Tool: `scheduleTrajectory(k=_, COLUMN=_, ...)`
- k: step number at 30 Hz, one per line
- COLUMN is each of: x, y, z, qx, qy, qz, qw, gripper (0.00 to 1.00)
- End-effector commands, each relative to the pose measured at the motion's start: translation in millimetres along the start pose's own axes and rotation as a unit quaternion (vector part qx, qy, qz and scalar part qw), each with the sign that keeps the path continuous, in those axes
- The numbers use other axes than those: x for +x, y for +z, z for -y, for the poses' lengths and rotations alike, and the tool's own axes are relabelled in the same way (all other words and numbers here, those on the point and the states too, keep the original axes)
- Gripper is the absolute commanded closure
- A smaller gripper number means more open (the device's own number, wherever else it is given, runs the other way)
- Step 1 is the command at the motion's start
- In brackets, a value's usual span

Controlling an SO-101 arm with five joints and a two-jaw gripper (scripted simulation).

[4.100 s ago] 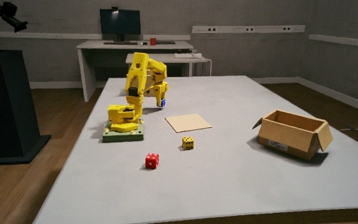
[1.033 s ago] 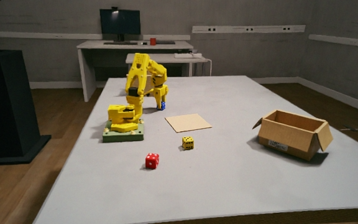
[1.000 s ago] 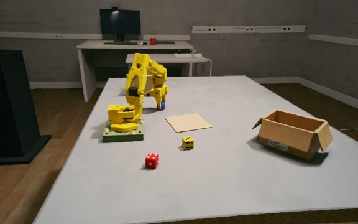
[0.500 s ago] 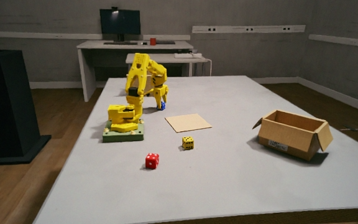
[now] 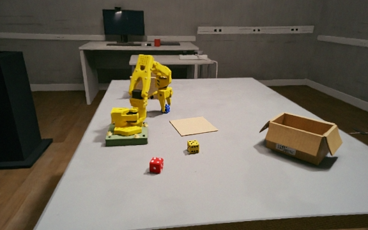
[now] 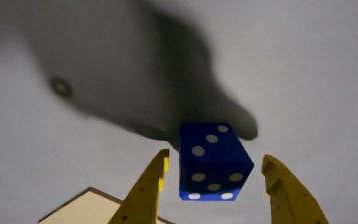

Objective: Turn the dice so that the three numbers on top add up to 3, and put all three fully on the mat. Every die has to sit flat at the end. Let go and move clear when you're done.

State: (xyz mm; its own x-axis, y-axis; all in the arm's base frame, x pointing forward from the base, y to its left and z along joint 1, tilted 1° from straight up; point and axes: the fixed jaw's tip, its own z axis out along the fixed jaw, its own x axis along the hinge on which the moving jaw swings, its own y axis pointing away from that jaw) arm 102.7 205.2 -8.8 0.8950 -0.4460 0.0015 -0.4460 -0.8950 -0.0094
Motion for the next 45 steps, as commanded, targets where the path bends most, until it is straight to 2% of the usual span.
scheduleTrajectory(k=1, x=1.3, y=-14.9, z=3.1, qx=0.007, qy=-0.002, qz=0.001, qw=1.000, gripper=0.64)
scheduleTrajectory(k=3, x=1.3, y=-22.3, z=3.2, qx=0.007, qy=-0.002, qz=0.001, qw=1.000, gripper=0.64)
scheduleTrajectory(k=5, x=1.3, y=-22.3, z=3.2, qx=0.007, qy=-0.002, qz=0.001, qw=1.000, gripper=0.64)
scheduleTrajectory(k=11, x=1.3, y=-42.7, z=2.0, qx=0.007, qy=-0.002, qz=0.001, qw=1.000, gripper=0.64)
scheduleTrajectory(k=15, x=1.3, y=-50.4, z=0.9, qx=0.007, qy=-0.002, qz=0.001, qw=1.000, gripper=0.64)
scheduleTrajectory(k=40, x=1.3, y=-52.6, z=0.6, qx=0.007, qy=-0.002, qz=0.001, qw=1.000, gripper=0.64)
scheduleTrajectory(k=45, x=1.3, y=-58.3, z=2.7, qx=0.022, qy=-0.002, qz=0.001, qw=1.000, gripper=0.64)
